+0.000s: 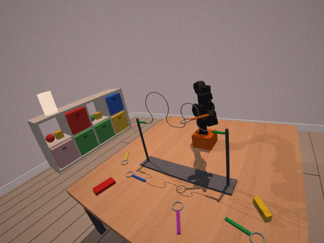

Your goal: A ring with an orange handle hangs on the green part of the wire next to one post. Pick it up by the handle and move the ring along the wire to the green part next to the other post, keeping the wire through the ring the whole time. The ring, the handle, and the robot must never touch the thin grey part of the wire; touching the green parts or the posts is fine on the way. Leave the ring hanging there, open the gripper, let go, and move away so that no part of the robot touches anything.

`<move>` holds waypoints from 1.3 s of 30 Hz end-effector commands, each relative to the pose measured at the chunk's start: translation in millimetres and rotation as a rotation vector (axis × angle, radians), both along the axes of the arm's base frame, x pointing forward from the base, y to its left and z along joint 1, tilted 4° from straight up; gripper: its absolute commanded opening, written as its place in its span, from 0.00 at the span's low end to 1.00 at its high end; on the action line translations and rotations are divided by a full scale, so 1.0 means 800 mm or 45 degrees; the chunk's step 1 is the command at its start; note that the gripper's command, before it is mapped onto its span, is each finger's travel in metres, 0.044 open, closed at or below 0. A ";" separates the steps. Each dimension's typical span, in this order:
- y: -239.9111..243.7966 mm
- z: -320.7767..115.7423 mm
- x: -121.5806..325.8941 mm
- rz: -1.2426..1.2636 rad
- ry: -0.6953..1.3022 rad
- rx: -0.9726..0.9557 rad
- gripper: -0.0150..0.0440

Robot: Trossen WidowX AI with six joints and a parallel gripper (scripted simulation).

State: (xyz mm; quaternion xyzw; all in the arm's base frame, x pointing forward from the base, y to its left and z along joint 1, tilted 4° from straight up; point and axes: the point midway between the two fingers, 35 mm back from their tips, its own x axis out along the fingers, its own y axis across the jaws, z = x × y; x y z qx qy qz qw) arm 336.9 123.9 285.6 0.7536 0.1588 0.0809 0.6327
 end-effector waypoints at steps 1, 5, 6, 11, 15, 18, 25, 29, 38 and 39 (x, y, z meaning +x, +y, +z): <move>-0.002 0.017 0.000 -0.001 -0.029 0.071 0.00; -0.005 0.026 0.000 -0.004 -0.040 0.127 0.00; -0.006 0.028 0.000 -0.005 -0.043 0.142 0.00; -0.009 0.038 0.000 -0.008 -0.055 0.200 0.00; -0.013 0.046 -0.001 -0.011 -0.064 0.245 0.00; -0.015 0.050 -0.001 -0.012 -0.068 0.266 0.00; -0.020 0.059 -0.001 -0.014 -0.074 0.298 0.00; -0.022 0.062 -0.002 -0.014 -0.073 0.295 0.00; -0.023 0.062 -0.002 -0.009 -0.055 0.201 0.00; -0.023 0.061 -0.002 -0.009 -0.052 0.187 0.00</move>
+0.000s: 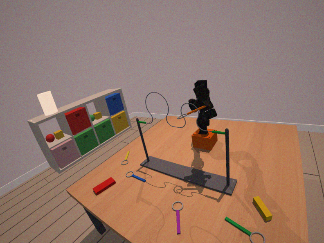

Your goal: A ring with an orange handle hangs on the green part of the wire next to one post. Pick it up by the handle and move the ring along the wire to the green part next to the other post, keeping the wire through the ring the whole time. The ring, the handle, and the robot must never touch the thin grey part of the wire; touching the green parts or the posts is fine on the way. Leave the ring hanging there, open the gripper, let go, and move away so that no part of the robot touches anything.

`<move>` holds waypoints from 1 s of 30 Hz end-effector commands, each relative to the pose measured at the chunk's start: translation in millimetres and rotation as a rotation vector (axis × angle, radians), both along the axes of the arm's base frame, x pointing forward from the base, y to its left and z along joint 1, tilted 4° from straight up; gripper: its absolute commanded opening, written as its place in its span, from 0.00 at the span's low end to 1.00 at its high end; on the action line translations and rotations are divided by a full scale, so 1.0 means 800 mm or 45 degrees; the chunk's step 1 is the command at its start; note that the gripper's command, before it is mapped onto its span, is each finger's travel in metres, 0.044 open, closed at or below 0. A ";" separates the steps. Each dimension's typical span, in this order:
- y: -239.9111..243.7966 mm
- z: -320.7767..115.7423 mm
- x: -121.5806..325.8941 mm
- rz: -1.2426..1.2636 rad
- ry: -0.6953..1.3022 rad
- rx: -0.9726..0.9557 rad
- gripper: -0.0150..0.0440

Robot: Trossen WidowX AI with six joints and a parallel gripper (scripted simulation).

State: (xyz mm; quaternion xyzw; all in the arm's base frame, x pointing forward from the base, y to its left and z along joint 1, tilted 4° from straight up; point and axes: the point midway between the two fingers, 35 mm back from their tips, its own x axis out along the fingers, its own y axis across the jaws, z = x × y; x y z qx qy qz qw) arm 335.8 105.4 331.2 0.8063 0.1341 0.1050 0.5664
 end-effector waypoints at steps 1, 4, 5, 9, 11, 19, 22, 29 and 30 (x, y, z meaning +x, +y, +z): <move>0.001 0.003 0.000 0.007 -0.001 -0.057 0.00; 0.002 0.001 0.000 0.010 0.010 -0.111 0.00; 0.002 0.000 0.000 0.011 0.014 -0.129 0.00; 0.003 -0.005 0.000 0.015 0.030 -0.212 0.00; 0.004 -0.007 0.000 0.017 0.038 -0.247 0.00; 0.005 -0.016 -0.001 0.023 0.066 -0.386 0.00; 0.005 -0.020 -0.001 0.026 0.076 -0.441 0.00; 0.005 -0.028 -0.001 0.032 0.102 -0.566 0.00; 0.005 -0.029 -0.001 0.033 0.105 -0.585 0.00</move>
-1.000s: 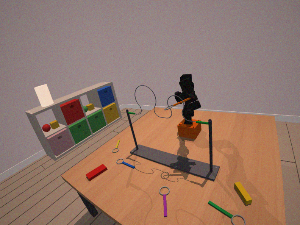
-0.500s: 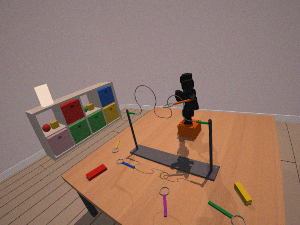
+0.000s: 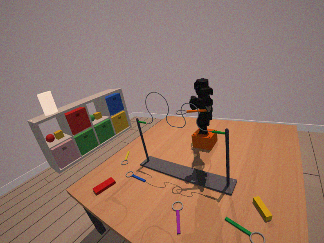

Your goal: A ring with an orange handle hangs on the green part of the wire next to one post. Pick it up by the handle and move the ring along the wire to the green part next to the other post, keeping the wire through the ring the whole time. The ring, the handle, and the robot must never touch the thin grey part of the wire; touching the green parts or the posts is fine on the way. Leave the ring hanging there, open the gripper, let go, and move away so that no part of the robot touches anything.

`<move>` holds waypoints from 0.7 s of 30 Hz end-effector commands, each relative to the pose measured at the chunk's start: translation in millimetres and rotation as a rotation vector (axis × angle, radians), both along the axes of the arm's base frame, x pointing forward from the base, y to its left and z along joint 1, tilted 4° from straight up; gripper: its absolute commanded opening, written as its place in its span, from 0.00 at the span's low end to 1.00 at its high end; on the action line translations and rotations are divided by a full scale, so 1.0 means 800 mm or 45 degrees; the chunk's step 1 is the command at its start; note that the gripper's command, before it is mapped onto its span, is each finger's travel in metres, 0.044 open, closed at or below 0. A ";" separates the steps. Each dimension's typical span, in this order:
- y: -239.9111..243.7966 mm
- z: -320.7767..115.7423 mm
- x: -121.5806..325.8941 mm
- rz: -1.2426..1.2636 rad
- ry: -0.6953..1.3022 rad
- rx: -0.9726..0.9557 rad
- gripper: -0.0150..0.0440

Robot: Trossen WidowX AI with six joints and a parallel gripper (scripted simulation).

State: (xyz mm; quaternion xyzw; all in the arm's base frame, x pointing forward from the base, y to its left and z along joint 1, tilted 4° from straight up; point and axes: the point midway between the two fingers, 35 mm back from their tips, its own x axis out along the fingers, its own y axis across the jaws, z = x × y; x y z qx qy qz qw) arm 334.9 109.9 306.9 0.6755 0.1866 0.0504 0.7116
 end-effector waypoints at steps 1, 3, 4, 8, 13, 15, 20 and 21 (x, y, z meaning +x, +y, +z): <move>-0.001 0.000 0.000 0.001 0.004 -0.080 0.00; -0.001 -0.003 0.000 0.003 0.011 -0.117 0.00; -0.001 -0.004 0.000 0.004 0.015 -0.135 0.00; -0.002 -0.009 -0.001 0.007 0.030 -0.210 0.00; -0.003 -0.015 -0.001 0.011 0.048 -0.304 0.00; -0.004 -0.018 -0.001 0.013 0.056 -0.345 0.00; -0.006 -0.024 -0.002 0.018 0.075 -0.444 0.00; -0.007 -0.025 -0.002 0.019 0.080 -0.465 0.00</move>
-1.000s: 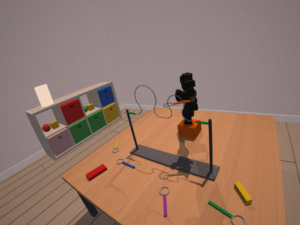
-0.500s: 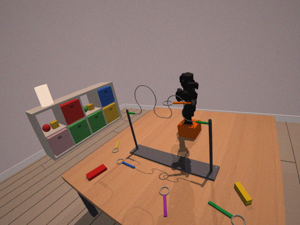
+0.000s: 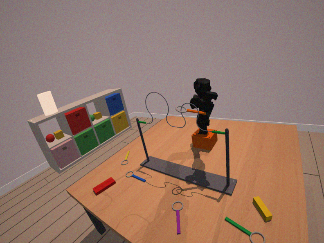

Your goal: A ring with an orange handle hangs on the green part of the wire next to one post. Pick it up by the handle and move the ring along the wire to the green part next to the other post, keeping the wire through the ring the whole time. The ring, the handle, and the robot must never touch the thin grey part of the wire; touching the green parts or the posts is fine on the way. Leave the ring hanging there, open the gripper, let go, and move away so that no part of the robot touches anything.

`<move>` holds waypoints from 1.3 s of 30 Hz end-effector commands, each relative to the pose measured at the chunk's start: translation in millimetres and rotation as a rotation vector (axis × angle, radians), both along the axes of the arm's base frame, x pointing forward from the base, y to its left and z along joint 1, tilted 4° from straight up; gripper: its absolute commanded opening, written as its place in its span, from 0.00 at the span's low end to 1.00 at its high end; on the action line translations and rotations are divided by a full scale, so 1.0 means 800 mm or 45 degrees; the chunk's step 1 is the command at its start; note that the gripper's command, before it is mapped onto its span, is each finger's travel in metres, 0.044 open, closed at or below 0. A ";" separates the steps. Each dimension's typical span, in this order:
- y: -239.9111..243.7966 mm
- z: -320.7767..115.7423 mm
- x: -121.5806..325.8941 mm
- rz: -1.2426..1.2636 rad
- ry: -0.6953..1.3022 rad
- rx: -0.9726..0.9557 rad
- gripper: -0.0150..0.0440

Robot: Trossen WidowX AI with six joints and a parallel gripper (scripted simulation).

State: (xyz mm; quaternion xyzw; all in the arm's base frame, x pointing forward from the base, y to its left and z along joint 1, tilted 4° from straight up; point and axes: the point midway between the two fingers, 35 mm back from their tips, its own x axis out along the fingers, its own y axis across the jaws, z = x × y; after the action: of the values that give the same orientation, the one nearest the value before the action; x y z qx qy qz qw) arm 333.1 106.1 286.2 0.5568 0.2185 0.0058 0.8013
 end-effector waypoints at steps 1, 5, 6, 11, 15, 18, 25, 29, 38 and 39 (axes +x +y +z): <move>-0.002 -0.001 0.000 0.002 0.006 -0.089 0.00; -0.005 -0.005 -0.001 0.006 0.022 -0.169 0.00; -0.005 -0.007 -0.001 0.007 0.026 -0.193 0.00; -0.009 -0.013 -0.002 0.012 0.048 -0.303 0.00; -0.013 -0.018 -0.003 0.016 0.066 -0.395 0.00; -0.016 -0.022 -0.004 0.019 0.080 -0.468 0.00; -0.024 -0.030 -0.006 0.027 0.114 -0.643 0.00; -0.029 -0.035 -0.007 0.031 0.134 -0.745 0.00; -0.042 -0.043 -0.010 0.042 0.178 -0.976 0.00; -0.044 -0.043 -0.010 0.043 0.183 -1.001 0.00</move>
State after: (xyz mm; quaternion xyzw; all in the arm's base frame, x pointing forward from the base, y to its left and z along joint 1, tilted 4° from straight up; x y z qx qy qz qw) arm 325.4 75.4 250.5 0.2355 0.2686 -0.0952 0.9292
